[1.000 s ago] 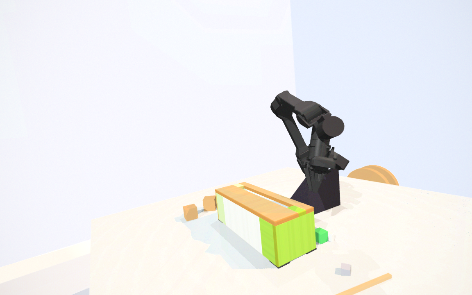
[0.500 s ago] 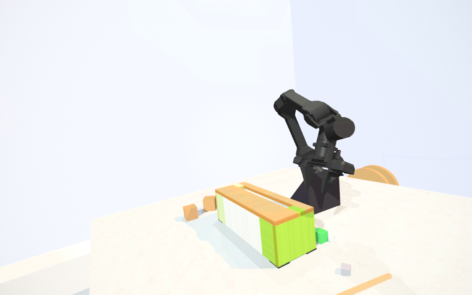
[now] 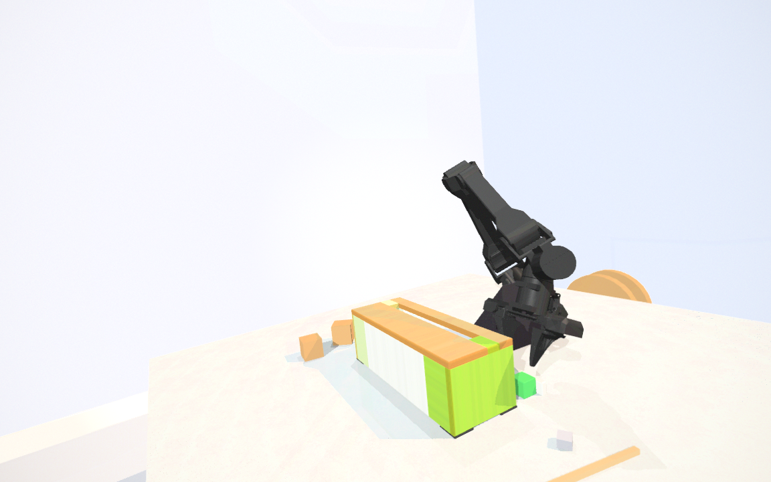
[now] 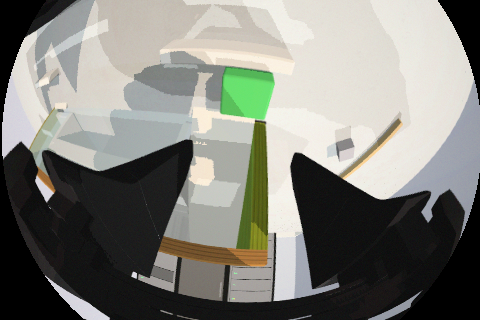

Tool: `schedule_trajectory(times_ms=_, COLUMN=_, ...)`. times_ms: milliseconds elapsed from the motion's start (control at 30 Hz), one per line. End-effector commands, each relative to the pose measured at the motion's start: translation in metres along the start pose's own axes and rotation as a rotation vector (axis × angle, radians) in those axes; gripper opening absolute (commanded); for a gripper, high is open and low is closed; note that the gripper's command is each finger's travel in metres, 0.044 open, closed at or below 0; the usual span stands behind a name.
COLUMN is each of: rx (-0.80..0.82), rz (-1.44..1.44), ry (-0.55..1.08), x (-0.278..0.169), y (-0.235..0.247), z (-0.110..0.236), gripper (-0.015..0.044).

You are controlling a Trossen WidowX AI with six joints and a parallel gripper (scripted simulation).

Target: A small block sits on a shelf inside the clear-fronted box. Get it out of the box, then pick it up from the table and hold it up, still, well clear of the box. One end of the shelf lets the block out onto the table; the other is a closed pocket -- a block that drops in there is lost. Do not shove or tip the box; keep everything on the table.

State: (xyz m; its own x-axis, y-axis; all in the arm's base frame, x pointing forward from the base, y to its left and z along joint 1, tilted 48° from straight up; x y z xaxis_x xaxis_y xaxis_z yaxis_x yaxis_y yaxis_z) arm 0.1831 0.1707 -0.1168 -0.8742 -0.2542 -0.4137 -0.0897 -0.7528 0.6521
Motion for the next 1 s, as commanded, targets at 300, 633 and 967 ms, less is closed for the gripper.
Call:
schedule_trajectory(times_ms=300, rx=0.000, rz=0.001, ry=0.004, x=0.005, y=0.001, z=-0.018, gripper=0.0285)
schedule_trajectory(times_ms=633, rx=0.001, rz=-0.002, ry=0.004, x=0.010, y=0.003, z=-0.033, gripper=0.0285)
schedule_trajectory(times_ms=967, rx=0.003, rz=0.001, ry=0.005, x=0.016, y=0.006, z=-0.048, gripper=0.0285)
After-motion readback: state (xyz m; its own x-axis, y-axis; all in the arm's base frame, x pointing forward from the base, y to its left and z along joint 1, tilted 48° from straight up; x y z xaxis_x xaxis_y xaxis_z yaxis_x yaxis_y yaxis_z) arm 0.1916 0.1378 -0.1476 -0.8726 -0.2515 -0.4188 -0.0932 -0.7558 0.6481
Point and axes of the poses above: the point midway between the two fingers, 35 mm back from their tips, its own z axis back along the fingers, its own y axis across the jaws, x = y × z, the point moved 5 cm from there along z, back along the fingers, and after that the axes turned 12 degrees about -z, right-handed, at the moved point
